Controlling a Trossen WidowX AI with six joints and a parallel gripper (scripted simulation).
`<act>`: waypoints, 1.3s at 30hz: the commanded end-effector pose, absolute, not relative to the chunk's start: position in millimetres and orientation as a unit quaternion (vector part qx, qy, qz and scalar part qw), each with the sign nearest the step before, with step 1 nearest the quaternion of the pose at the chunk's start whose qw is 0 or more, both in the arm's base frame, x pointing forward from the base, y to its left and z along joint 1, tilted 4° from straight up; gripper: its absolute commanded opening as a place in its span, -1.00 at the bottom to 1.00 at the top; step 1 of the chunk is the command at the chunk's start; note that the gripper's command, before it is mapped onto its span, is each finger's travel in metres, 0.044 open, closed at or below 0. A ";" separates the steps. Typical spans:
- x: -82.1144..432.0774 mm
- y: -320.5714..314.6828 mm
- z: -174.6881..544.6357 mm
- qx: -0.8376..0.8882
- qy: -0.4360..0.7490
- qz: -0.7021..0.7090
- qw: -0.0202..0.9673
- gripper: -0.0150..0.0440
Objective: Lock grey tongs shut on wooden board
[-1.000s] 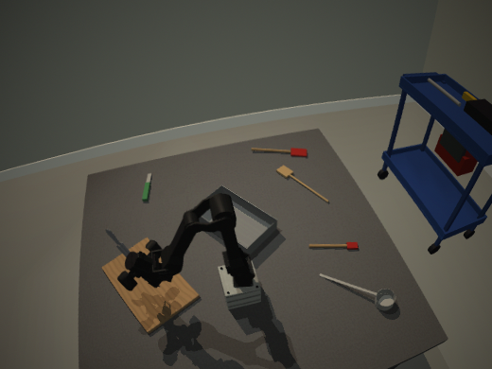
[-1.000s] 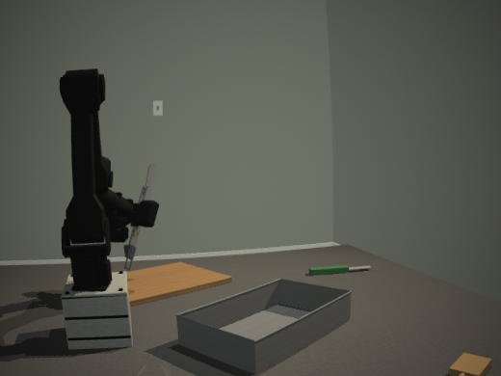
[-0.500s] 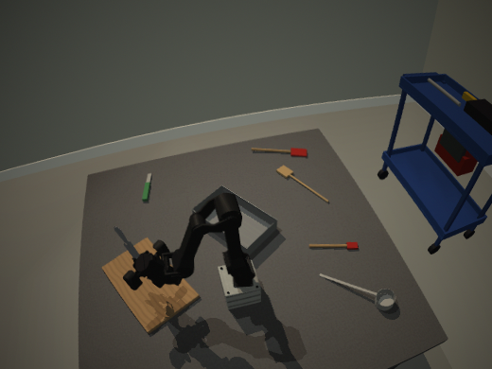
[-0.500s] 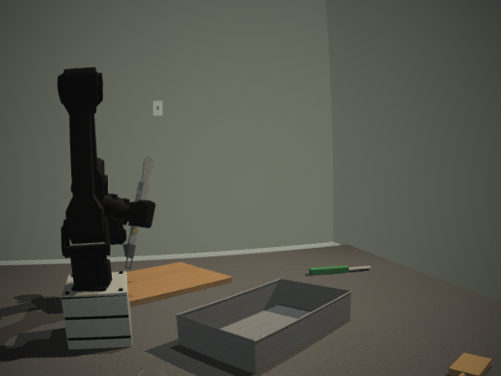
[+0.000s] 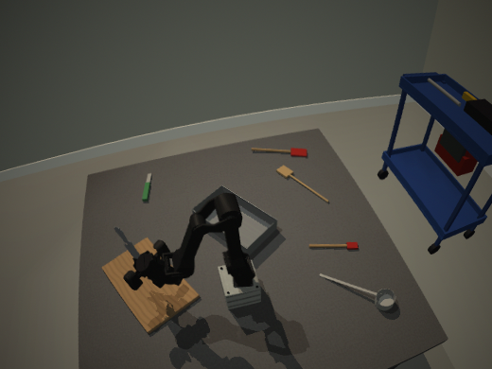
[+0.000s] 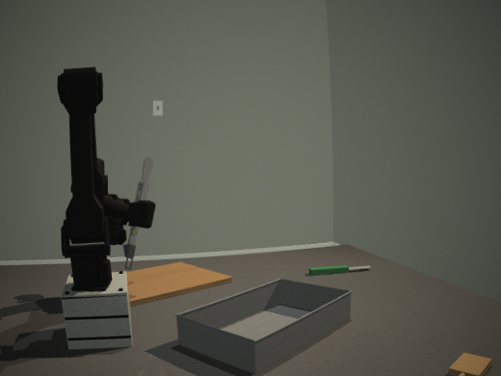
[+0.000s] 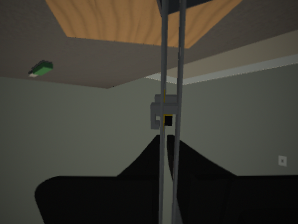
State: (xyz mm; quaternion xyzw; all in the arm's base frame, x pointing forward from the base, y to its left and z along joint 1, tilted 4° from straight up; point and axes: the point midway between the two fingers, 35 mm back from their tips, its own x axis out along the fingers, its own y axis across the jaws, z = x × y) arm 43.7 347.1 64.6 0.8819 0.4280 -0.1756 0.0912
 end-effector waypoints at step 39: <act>51.0 394.0 41.6 0.823 0.420 -0.314 0.217 -1.00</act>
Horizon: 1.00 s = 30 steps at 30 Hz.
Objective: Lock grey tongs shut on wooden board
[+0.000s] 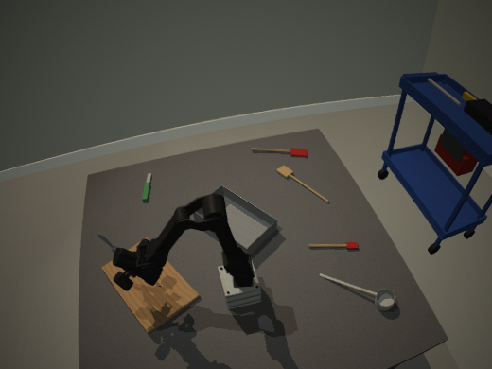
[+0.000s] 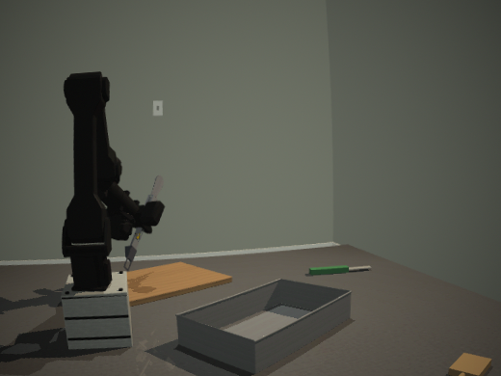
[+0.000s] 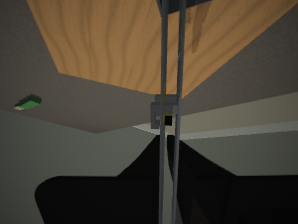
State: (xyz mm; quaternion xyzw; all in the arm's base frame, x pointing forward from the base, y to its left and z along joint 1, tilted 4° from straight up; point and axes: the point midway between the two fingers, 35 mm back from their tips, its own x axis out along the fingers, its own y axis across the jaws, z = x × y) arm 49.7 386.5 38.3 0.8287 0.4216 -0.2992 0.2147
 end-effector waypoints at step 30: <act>64.6 391.3 51.0 0.703 0.350 -0.540 0.303 -1.00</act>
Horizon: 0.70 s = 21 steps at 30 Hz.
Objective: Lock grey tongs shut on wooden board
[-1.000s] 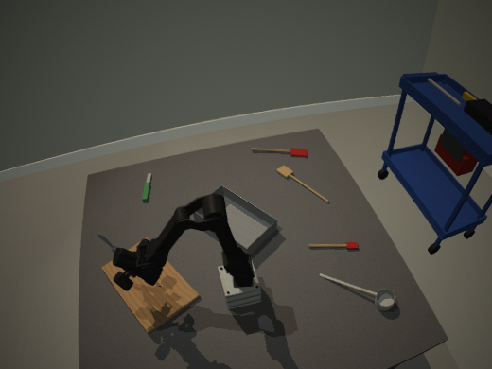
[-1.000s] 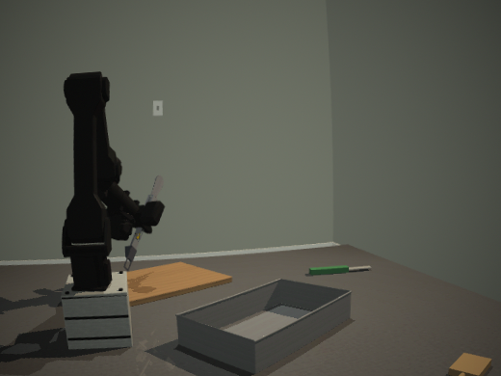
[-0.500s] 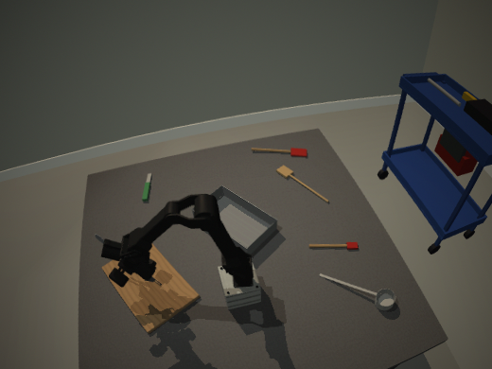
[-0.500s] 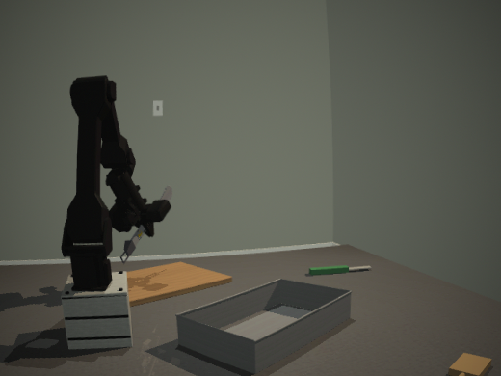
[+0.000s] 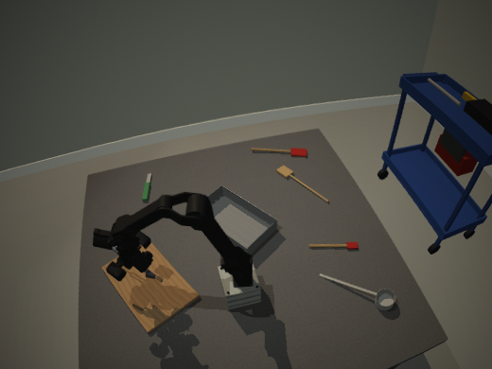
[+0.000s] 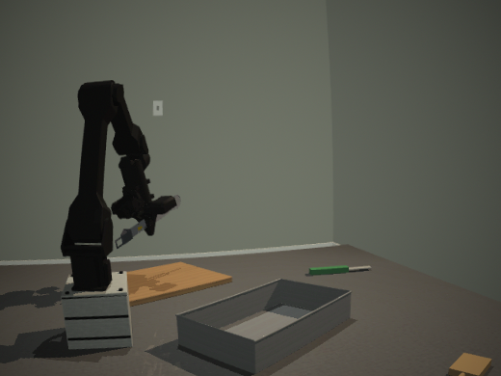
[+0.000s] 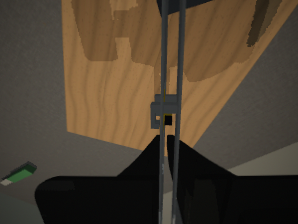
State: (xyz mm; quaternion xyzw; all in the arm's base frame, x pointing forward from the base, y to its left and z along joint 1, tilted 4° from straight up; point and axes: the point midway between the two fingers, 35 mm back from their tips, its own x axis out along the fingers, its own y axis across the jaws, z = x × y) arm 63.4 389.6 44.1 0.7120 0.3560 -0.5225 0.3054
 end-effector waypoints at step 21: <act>65.8 373.3 74.1 0.630 0.300 -0.642 0.317 -1.00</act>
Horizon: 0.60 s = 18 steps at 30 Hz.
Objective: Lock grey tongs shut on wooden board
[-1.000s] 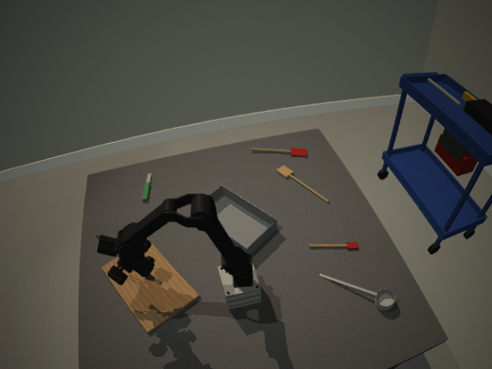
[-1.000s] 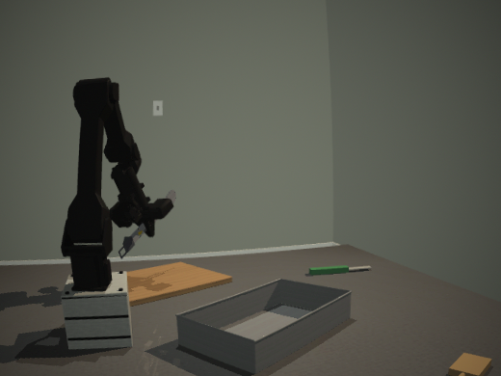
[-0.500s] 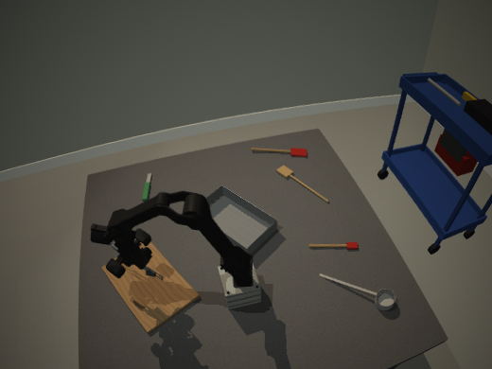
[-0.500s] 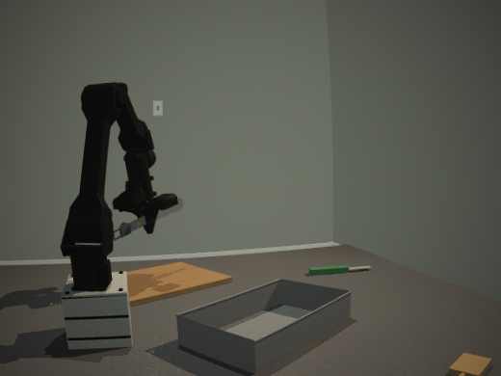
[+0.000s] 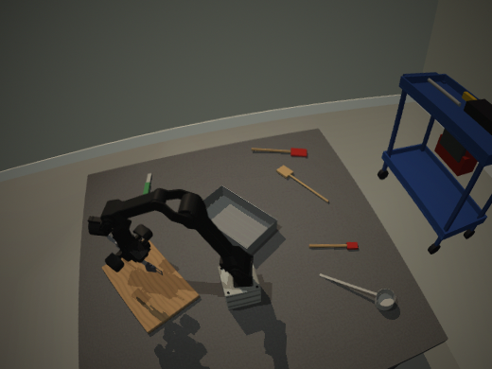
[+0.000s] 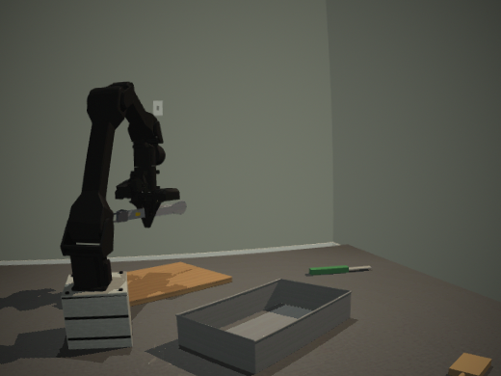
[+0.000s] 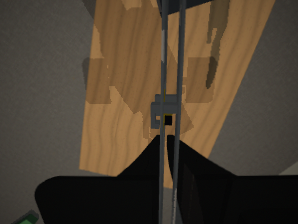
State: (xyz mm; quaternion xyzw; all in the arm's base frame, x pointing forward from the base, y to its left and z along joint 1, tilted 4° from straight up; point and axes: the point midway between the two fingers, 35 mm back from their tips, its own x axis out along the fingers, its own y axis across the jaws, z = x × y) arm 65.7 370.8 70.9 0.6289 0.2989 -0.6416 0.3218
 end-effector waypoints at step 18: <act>66.2 375.9 48.6 0.630 0.300 -0.642 0.317 -1.00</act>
